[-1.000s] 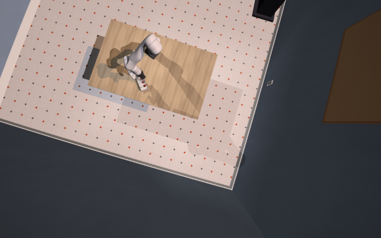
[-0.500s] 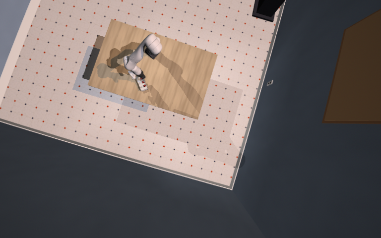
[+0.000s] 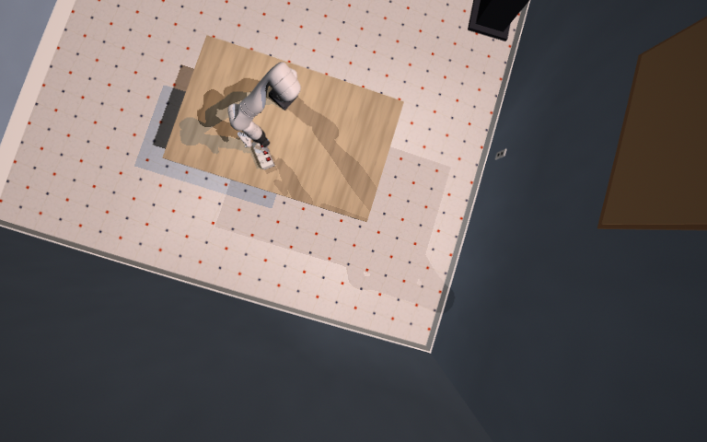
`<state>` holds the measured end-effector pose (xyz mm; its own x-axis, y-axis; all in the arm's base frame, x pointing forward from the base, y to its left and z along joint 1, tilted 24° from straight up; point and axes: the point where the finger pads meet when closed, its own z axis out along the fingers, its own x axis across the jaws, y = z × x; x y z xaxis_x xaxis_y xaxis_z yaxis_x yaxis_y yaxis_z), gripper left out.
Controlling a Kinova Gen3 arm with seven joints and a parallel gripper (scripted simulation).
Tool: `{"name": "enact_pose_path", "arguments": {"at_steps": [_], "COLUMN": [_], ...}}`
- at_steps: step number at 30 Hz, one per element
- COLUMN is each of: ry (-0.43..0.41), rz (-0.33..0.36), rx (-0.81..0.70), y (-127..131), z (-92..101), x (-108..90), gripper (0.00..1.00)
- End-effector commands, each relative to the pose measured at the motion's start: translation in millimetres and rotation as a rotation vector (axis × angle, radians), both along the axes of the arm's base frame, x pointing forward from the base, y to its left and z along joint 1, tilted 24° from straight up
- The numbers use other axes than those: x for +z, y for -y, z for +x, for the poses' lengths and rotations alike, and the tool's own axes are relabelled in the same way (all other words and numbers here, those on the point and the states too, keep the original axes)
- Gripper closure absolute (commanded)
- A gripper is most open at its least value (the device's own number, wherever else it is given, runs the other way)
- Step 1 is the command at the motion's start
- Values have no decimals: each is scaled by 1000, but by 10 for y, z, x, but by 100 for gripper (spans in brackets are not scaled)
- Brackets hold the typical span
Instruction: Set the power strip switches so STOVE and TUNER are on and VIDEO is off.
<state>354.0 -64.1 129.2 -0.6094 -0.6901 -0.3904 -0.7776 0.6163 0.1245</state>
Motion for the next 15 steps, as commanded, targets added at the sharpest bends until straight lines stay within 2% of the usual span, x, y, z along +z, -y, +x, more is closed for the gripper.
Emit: {"name": "enact_pose_path", "arguments": {"at_steps": [1,6,15], "ry": [22,61,202], "rz": [-7,-20,-87], "rx": [27,100,384], "y": [75,173,586], "z": [44,98,224], "x": [46,121,427], "gripper": [0,0,0]}}
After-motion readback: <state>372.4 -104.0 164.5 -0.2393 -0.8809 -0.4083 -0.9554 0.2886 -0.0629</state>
